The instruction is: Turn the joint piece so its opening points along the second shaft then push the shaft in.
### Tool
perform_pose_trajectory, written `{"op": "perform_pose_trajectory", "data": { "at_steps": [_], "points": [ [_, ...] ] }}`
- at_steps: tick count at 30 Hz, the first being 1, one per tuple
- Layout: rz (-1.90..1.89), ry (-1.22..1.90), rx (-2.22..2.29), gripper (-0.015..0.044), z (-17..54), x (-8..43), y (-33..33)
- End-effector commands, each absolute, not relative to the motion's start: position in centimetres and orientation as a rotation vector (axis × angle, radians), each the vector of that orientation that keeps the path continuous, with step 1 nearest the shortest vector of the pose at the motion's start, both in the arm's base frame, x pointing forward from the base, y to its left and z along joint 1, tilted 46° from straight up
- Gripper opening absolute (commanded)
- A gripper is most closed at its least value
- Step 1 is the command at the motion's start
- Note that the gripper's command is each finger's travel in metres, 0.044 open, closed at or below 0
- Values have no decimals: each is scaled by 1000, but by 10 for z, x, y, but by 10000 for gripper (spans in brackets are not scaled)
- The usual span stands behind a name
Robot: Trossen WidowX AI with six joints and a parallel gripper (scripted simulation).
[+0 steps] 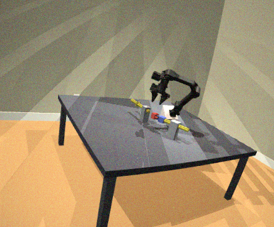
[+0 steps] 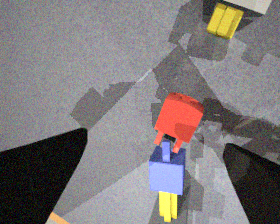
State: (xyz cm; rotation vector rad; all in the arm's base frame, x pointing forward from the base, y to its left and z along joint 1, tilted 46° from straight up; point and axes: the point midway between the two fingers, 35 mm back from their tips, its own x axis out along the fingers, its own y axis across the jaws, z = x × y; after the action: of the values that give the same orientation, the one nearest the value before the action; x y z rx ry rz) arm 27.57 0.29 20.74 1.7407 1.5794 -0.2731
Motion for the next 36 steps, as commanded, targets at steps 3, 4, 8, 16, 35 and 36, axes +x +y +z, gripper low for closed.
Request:
{"op": "perform_pose_trajectory", "data": {
  "at_steps": [3, 4, 8, 16, 35, 36],
  "points": [
    [-258, 1479, 1694, 440, 229, 268, -14],
    [-258, 1479, 1694, 440, 229, 268, -14],
    [-246, 1542, 1696, 440, 199, 274, -29],
    [-212, 1630, 1711, 440, 155, 275, -47],
    [-595, 1826, 1688, 440, 128, 281, -13],
    [-595, 1826, 1688, 440, 127, 281, -12]
  ]
}}
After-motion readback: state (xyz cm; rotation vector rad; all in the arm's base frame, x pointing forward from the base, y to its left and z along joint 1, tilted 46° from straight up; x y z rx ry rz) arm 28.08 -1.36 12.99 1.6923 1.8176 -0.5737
